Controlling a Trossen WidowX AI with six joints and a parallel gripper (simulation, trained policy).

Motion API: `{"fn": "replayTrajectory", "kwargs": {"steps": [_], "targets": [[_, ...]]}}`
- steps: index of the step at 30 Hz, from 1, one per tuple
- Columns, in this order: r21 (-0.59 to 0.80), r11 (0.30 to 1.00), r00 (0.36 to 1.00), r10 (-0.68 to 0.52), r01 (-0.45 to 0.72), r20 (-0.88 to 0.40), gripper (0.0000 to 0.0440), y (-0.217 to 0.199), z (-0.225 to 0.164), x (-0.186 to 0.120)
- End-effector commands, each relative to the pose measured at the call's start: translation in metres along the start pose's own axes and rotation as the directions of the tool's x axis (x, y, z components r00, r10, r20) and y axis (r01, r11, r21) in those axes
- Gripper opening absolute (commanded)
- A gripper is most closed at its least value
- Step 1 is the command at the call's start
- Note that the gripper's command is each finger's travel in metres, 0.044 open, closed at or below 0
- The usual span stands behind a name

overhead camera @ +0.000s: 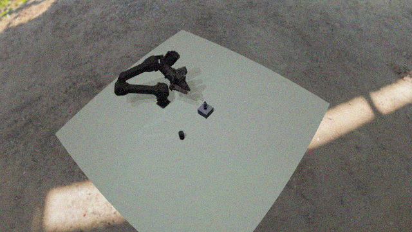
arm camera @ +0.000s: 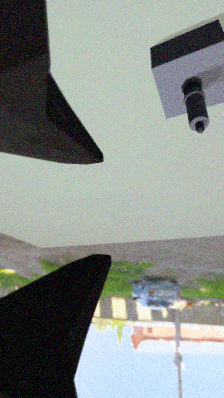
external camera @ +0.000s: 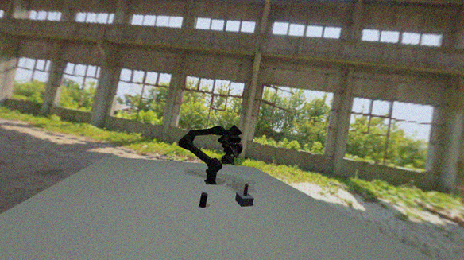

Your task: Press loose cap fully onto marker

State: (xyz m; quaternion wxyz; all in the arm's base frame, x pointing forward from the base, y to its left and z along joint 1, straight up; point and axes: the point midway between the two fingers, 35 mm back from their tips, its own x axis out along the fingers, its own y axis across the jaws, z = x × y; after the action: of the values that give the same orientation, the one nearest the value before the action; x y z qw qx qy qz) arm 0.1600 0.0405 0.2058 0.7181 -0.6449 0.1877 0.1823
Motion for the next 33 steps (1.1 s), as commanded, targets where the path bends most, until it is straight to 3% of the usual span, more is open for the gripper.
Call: {"fn": "replayTrajectory", "kwargs": {"steps": [1, 33], "targets": [[0.017, 0.999, 1.0, 0.027, -0.027, -0.01, 0.0244, -0.003, -0.001, -0.001], [0.182, 0.96, 0.967, 0.233, -0.212, -0.105, 0.0295, -0.016, -0.006, 0.001]]}}
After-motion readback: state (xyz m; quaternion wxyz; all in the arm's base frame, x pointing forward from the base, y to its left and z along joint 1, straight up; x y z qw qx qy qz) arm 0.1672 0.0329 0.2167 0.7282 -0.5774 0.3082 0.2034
